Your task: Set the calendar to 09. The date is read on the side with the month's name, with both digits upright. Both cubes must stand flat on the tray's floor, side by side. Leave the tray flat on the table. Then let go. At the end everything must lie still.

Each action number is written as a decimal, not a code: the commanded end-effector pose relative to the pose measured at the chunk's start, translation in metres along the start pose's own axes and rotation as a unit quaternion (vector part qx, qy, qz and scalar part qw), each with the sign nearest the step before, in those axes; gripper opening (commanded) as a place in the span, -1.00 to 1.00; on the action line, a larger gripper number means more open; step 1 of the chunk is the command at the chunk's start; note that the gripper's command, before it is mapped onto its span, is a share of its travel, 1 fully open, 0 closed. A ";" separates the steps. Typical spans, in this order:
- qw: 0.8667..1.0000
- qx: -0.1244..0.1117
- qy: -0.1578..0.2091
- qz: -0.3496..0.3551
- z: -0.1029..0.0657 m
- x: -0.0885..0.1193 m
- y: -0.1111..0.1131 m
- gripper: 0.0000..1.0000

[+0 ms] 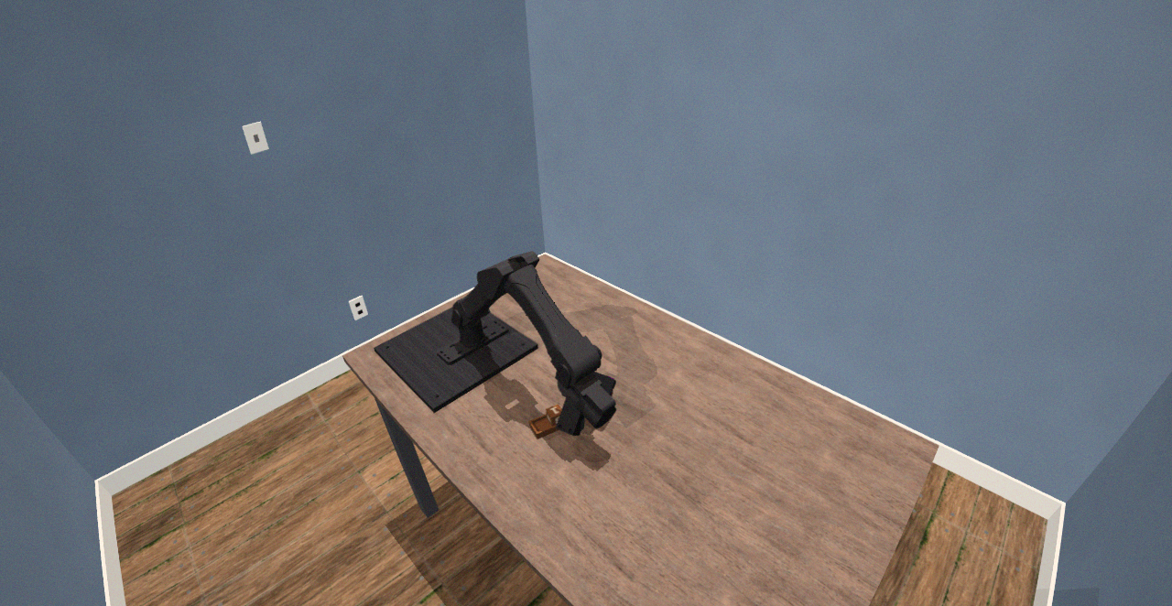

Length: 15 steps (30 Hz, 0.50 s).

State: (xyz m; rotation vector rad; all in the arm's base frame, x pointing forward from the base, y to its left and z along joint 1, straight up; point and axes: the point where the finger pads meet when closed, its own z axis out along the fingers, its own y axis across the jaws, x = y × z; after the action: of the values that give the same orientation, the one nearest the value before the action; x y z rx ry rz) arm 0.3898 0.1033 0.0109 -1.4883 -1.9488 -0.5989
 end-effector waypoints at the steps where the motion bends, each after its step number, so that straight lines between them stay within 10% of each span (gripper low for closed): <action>1: 1.000 -0.006 0.003 -0.004 -0.003 0.004 0.002 -0.45; 15: 1.000 -0.006 0.003 -0.004 -0.002 0.003 0.002 -0.45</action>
State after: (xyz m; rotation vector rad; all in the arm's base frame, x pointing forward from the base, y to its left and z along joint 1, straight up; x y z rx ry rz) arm 0.3898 0.1033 0.0097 -1.4883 -1.9488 -0.5990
